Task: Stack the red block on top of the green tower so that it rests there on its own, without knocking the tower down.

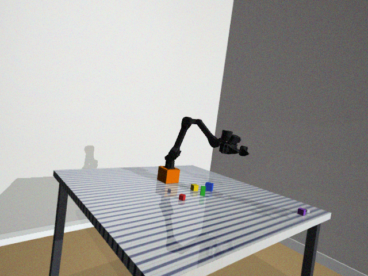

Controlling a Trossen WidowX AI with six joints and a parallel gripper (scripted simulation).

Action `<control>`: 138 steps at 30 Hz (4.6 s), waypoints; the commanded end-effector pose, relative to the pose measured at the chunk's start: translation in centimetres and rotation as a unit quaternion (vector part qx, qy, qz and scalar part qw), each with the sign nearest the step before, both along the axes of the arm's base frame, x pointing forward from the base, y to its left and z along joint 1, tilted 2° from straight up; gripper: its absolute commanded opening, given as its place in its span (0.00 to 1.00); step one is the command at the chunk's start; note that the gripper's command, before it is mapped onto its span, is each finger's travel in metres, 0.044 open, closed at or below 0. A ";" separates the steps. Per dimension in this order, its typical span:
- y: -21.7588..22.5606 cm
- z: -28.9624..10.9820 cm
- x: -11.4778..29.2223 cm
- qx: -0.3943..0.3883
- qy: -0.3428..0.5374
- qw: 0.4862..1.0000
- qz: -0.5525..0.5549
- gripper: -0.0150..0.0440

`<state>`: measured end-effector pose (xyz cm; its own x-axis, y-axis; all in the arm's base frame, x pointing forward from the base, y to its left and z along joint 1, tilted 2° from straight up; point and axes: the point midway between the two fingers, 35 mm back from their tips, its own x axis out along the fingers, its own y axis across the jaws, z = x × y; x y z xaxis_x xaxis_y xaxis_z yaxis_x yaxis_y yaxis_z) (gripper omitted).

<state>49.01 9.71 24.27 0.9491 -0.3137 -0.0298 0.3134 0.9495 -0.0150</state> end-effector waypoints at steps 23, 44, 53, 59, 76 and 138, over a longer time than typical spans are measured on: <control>-20.1 -15.4 -3.3 -0.157 0.492 0.854 0.064 1.00; -27.4 -19.8 -15.1 -0.007 0.676 0.705 0.213 1.00; -27.5 -24.1 -14.8 -0.007 0.676 0.705 0.213 1.00; -27.4 -24.2 -14.9 -0.007 0.676 0.705 0.213 1.00; -27.5 -26.7 -14.7 -0.007 0.676 0.705 0.213 1.00; -27.4 -18.5 -15.2 -0.007 0.676 0.705 0.213 0.25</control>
